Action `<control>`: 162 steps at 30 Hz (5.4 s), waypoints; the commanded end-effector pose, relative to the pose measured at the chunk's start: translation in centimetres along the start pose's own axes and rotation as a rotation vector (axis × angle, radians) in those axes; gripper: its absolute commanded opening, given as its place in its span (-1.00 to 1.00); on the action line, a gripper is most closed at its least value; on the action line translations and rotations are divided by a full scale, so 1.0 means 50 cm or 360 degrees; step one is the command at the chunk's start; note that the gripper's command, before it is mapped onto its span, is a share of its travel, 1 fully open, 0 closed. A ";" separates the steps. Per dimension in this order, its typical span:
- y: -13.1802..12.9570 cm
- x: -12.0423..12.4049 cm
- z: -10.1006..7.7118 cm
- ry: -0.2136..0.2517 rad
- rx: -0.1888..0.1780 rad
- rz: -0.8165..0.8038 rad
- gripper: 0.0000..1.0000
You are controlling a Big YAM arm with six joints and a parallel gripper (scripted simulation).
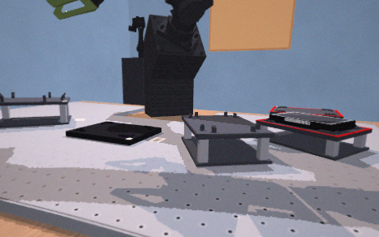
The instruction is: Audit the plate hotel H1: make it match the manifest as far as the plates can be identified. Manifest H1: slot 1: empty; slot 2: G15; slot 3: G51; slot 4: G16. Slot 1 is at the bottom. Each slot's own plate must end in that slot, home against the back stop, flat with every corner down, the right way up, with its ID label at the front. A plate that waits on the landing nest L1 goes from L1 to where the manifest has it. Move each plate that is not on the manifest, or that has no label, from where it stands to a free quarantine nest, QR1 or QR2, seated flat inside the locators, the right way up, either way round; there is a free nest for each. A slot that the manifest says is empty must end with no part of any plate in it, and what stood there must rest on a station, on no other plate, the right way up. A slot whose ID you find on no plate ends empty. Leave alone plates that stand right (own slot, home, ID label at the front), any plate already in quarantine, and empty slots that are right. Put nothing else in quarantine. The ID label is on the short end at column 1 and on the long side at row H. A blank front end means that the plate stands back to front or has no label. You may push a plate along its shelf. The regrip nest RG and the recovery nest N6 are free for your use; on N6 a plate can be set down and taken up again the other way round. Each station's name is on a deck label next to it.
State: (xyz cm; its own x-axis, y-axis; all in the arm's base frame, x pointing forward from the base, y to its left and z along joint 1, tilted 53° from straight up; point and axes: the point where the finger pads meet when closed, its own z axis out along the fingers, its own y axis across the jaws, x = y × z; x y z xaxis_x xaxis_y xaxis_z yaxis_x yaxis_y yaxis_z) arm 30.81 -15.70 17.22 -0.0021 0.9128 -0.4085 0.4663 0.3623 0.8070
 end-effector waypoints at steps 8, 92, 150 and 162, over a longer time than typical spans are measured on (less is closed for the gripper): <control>-0.052 -0.049 0.026 -0.0046 0.0004 -0.0039 1.00; -0.438 -0.090 0.122 -0.0083 0.0004 -0.0040 1.00; -0.430 -0.038 0.248 -0.0024 -0.0005 -0.0029 1.00; -0.431 -0.063 0.270 -0.0027 -0.0004 -0.0027 1.00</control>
State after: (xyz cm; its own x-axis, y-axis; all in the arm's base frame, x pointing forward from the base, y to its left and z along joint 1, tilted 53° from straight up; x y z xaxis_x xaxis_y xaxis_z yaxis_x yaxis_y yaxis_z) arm 31.97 -28.08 -5.42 -0.0059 0.9069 -0.4213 0.4744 0.3734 0.7972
